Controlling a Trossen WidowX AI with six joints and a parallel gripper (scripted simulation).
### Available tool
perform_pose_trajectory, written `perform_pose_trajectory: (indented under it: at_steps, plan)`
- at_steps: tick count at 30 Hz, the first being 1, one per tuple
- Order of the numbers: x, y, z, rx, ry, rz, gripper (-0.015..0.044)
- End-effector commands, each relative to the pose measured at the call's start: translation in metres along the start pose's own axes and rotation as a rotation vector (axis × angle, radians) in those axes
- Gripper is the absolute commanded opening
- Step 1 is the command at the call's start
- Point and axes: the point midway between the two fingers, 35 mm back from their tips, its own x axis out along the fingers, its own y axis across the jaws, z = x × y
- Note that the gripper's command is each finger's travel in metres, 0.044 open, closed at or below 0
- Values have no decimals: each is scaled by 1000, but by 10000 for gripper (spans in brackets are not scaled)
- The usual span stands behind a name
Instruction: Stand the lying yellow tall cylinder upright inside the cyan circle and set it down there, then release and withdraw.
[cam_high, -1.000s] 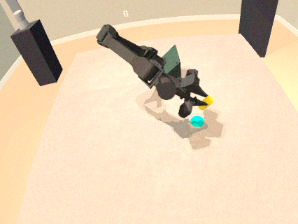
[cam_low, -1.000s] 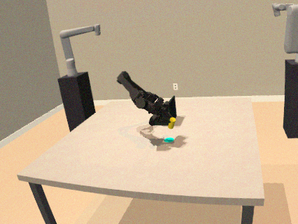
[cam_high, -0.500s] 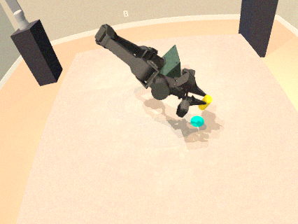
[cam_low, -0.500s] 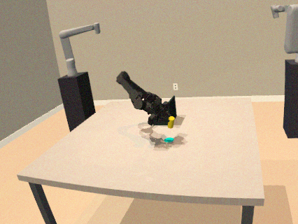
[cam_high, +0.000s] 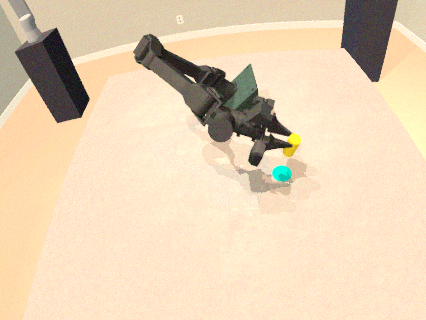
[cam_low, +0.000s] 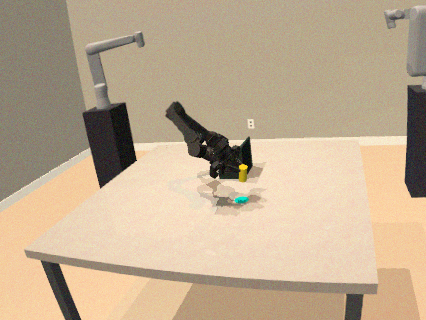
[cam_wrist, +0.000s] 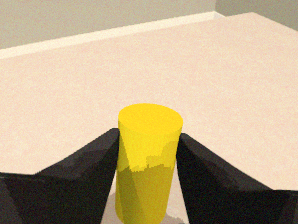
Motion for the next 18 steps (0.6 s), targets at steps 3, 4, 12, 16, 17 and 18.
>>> perform_pose_trajectory:
  at_steps: [3,4,12,16,17,18]
  plan:
    - [-4,2,0,-21,-40,-8,105]
    - [-4,2,0,-24,-47,-10,105]
    - [-10,3,1,-53,-101,-29,105]
    - [-14,4,1,-69,-128,-39,105]
    - [-14,4,1,-73,-135,-42,105]
    - [-15,4,1,-76,-141,-44,105]
